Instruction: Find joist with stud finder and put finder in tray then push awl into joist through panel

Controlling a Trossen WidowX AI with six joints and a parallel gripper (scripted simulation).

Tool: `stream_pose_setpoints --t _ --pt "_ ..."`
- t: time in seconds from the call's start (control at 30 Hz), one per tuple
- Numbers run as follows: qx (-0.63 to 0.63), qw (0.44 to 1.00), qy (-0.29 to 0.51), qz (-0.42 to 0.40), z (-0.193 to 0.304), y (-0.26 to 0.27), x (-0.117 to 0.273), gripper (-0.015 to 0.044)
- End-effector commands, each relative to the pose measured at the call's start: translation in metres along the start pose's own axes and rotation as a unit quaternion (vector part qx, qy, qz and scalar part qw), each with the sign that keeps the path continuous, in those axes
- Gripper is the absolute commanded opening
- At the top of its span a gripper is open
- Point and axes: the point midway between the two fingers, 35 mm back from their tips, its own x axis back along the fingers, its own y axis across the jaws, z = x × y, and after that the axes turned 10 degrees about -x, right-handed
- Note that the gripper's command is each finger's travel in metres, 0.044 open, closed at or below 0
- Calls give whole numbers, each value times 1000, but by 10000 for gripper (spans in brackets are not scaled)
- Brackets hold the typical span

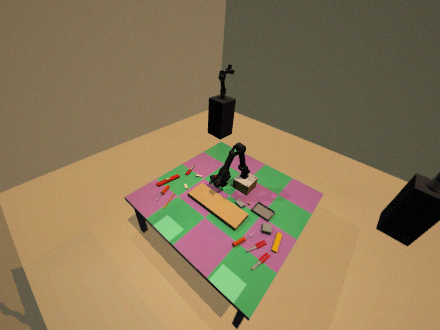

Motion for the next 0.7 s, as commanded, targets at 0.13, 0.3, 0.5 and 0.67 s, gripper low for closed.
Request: stream_pose_setpoints --t 0.13,0.3,0.5,0.67 --pt "2 1000 7 4 2 -2 -1 0" --pt "1 1000 6 4 -3 -1 -5 0" --pt "1 1000 4 3 -10 0 -9 0" --pt "1 1000 3 2 -15 1 -13 0"
